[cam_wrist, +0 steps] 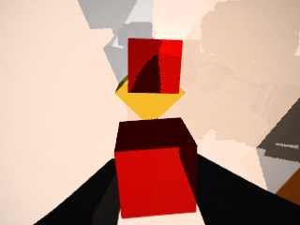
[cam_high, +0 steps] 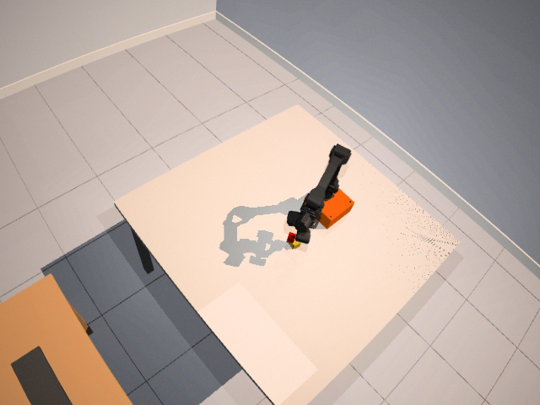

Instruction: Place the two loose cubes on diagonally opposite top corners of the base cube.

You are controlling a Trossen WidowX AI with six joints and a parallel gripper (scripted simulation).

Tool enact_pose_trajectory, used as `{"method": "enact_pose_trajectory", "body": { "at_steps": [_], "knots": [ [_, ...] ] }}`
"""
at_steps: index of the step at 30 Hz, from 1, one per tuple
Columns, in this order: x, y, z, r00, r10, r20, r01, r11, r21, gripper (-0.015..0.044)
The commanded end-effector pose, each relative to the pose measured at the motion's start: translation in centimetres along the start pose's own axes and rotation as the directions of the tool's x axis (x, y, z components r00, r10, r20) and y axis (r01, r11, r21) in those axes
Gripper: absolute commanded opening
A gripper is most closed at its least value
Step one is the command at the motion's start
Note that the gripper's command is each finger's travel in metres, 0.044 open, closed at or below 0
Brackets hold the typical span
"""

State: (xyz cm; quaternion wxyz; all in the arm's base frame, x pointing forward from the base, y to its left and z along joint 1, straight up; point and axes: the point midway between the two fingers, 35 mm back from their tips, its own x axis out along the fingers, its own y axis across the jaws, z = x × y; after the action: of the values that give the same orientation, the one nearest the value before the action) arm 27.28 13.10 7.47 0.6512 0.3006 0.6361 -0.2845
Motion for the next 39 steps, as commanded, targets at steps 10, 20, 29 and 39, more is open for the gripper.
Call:
{"method": "enact_pose_trajectory", "body": {
  "at_steps": [10,20,29,39],
  "knots": [
    [2.8,-0.4,-0.2,1.0,-0.009,-0.005,0.009,1.0,0.018,0.0105],
    [3.5,-0.3,-0.2,1.0,-0.009,-0.005,0.009,1.0,0.016,0.0105],
    [5.7,-0.2,-0.2,1.0,-0.009,-0.005,0.009,1.0,0.011,0.0105],
    [5.8,-0.2,-0.2,1.0,-0.009,-0.005,0.009,1.0,0.006,0.0105]
  ]
}}
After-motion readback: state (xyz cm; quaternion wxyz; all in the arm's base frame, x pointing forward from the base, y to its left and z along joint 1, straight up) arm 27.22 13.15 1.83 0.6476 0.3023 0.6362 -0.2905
